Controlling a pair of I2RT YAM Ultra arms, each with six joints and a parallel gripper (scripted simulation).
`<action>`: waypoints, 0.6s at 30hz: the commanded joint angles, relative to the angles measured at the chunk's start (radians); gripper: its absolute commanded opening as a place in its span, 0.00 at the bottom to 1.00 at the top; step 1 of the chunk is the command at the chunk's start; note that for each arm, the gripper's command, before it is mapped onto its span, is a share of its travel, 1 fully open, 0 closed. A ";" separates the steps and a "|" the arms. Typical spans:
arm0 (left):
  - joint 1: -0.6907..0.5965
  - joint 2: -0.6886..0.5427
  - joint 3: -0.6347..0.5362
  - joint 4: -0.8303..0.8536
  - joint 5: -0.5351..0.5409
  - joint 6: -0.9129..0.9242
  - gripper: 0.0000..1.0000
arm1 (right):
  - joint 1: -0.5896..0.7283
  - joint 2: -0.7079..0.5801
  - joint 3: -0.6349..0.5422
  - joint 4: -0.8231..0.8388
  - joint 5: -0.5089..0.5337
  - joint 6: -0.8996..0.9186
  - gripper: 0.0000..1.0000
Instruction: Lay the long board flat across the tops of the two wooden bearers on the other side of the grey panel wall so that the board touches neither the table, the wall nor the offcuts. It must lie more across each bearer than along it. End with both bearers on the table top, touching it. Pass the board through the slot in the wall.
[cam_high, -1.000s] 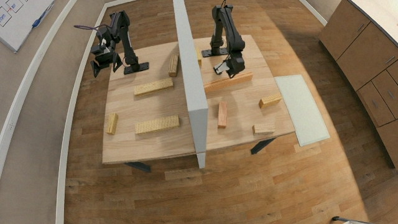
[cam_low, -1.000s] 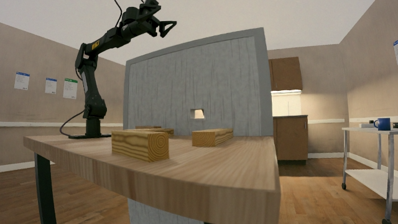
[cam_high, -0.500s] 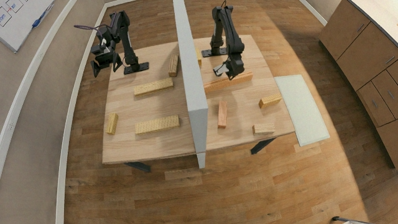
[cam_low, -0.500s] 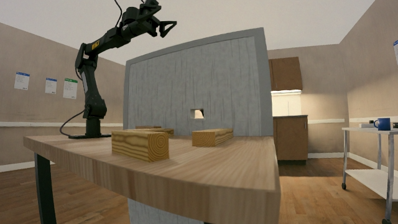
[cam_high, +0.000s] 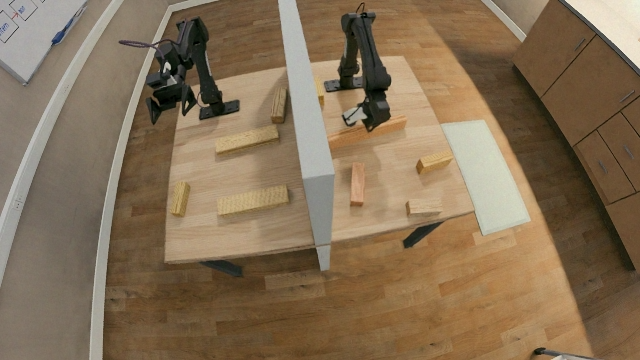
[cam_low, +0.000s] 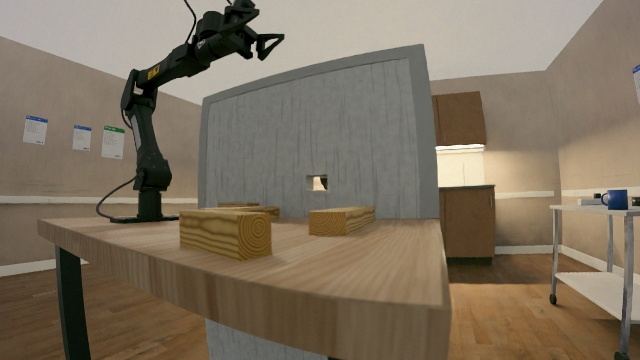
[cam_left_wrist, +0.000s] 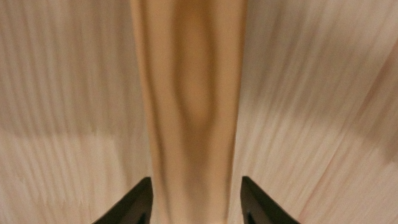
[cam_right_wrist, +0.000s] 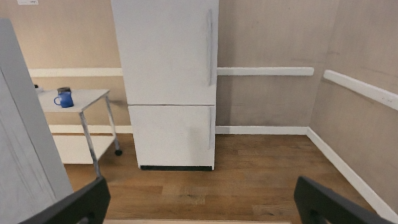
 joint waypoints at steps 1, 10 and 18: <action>0.009 0.009 -0.026 0.042 -0.005 0.000 0.46 | -0.002 -0.021 0.043 -0.007 0.010 0.005 1.00; -0.006 0.006 -0.032 0.056 0.007 -0.007 0.46 | -0.002 -0.021 0.043 -0.007 0.010 0.005 1.00; 0.001 -0.007 0.013 0.042 0.004 -0.001 0.00 | -0.002 -0.021 0.043 -0.007 0.010 0.005 1.00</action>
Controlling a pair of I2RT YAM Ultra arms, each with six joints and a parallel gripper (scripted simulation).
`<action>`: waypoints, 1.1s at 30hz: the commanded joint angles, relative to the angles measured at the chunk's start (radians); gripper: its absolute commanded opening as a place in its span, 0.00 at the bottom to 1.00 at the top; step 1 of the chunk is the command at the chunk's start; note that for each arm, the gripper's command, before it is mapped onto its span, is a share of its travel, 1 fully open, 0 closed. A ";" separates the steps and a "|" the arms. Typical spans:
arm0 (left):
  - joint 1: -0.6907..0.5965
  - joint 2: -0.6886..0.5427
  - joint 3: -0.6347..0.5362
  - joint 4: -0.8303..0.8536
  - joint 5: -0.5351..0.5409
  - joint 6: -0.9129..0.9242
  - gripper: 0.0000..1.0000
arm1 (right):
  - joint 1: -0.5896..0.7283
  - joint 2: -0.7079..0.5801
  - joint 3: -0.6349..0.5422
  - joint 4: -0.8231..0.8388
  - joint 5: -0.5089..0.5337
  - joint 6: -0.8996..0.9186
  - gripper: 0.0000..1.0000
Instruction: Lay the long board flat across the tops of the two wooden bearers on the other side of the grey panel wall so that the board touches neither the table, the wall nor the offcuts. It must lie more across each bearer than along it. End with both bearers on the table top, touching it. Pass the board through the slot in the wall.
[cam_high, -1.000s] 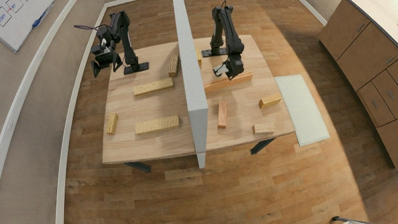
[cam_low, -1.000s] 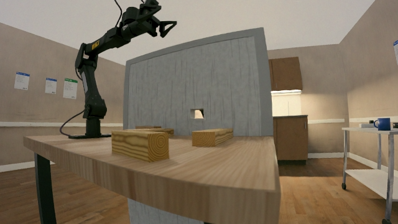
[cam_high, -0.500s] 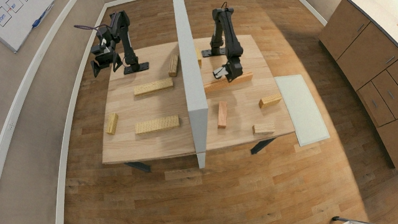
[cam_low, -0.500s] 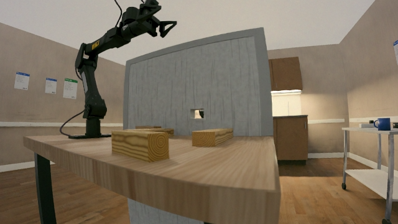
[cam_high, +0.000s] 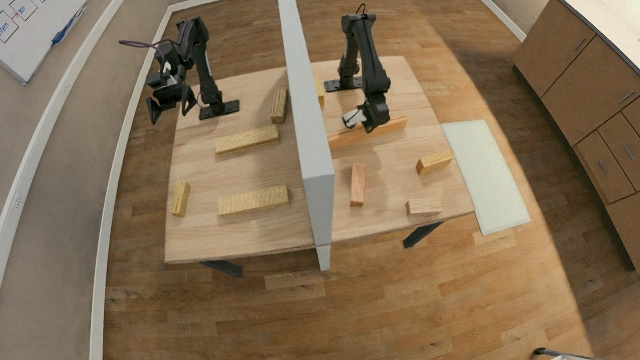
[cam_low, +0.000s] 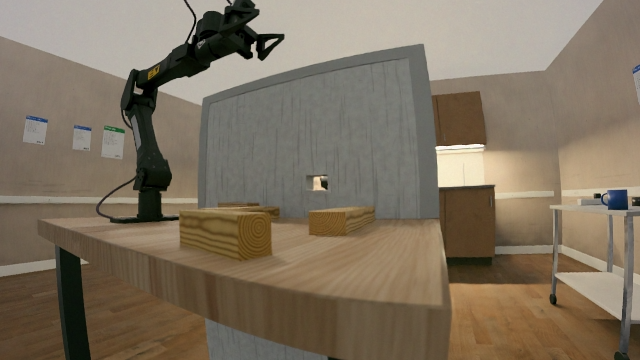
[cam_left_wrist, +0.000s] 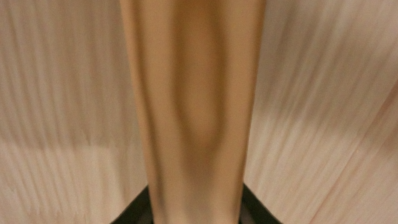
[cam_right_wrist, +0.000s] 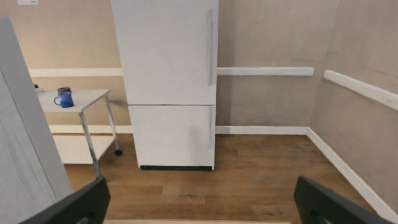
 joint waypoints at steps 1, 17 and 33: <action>0.001 -0.018 0.026 -0.006 0.010 -0.001 0.00 | -0.002 -0.021 0.043 -0.007 0.010 0.005 1.00; 0.004 -0.040 0.052 -0.041 0.009 -0.003 0.00 | -0.002 -0.021 0.043 -0.007 0.010 0.005 1.00; 0.007 -0.054 0.124 -0.123 0.009 -0.001 0.00 | -0.002 -0.021 0.043 -0.007 0.010 0.005 1.00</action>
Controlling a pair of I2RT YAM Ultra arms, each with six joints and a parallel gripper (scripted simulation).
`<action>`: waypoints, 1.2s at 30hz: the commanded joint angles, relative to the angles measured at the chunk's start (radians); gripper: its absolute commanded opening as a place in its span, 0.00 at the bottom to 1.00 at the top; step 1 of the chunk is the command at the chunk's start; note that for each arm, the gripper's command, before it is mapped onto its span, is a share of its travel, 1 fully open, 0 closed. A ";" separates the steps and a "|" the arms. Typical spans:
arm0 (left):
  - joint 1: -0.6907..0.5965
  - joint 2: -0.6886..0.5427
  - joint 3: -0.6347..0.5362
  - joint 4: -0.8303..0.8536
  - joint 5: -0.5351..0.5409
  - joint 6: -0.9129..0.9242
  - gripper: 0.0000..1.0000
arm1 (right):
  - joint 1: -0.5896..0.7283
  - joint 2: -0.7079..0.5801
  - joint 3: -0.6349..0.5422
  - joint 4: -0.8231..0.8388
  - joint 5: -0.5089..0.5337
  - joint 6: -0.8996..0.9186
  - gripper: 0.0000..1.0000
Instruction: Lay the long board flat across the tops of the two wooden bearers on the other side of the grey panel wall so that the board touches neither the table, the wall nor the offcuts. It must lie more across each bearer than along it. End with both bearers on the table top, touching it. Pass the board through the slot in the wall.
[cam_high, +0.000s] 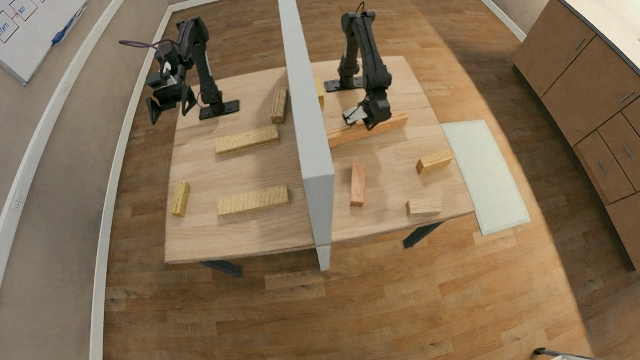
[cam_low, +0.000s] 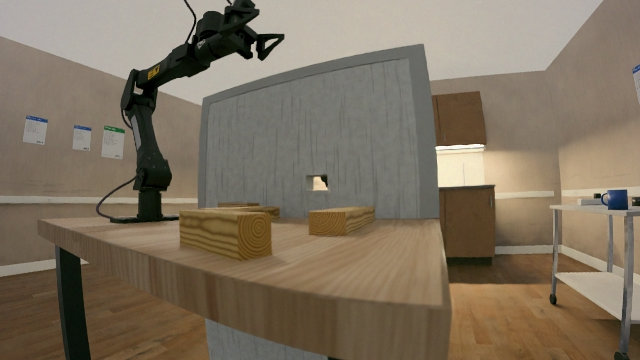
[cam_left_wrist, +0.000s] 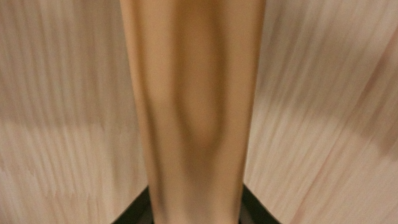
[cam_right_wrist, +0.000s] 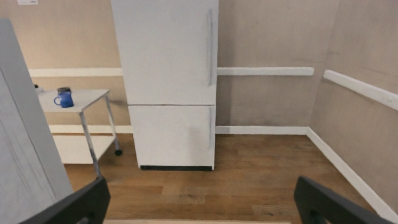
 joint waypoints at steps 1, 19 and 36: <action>0.009 -0.045 0.058 -0.043 0.008 0.000 0.00 | -0.002 -0.021 0.043 -0.007 0.010 0.005 1.00; -0.024 -0.149 -0.099 0.157 -0.040 -0.013 0.00 | -0.002 -0.021 0.043 -0.007 0.010 0.005 1.00; -0.080 -0.507 -0.547 0.675 -0.135 -0.026 0.00 | -0.002 -0.021 0.043 -0.007 0.010 0.005 1.00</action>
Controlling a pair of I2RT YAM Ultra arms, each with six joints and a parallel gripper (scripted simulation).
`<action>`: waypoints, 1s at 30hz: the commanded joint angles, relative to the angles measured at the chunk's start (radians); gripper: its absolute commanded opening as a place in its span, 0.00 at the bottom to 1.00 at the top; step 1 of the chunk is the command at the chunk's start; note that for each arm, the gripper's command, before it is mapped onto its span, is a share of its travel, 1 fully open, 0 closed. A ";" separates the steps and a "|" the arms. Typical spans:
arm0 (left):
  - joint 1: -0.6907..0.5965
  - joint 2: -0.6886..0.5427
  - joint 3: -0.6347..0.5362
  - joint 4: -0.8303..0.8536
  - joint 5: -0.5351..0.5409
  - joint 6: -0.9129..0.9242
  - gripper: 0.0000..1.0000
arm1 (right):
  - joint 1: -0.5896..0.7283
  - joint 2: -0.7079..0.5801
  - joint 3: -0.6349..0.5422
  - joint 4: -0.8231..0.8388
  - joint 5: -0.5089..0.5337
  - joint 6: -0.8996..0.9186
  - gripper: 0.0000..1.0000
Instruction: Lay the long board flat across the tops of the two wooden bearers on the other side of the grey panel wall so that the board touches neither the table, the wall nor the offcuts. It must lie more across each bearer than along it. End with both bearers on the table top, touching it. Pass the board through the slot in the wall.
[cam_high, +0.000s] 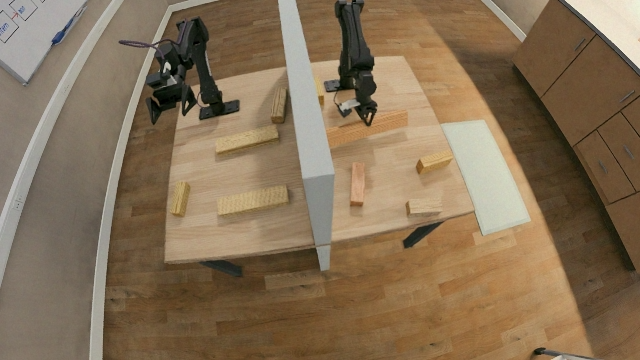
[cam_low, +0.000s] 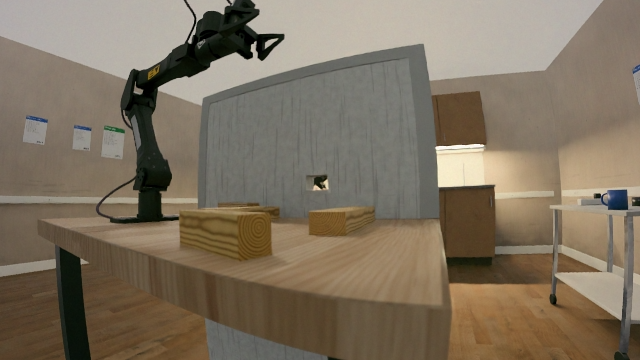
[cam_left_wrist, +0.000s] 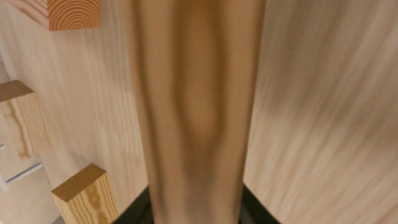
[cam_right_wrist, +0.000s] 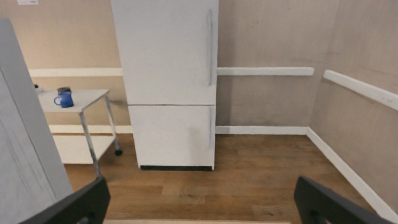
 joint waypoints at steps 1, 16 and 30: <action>-0.010 -0.063 -0.053 0.161 -0.033 -0.006 0.00 | -0.002 -0.021 0.043 -0.007 0.010 0.005 1.00; -0.054 -0.309 -0.361 0.525 -0.099 -0.021 0.00 | -0.002 -0.021 0.043 -0.007 0.010 0.005 1.00; -0.035 -0.274 -0.373 0.558 -0.085 -0.018 0.00 | -0.002 -0.021 0.043 -0.007 0.010 0.005 1.00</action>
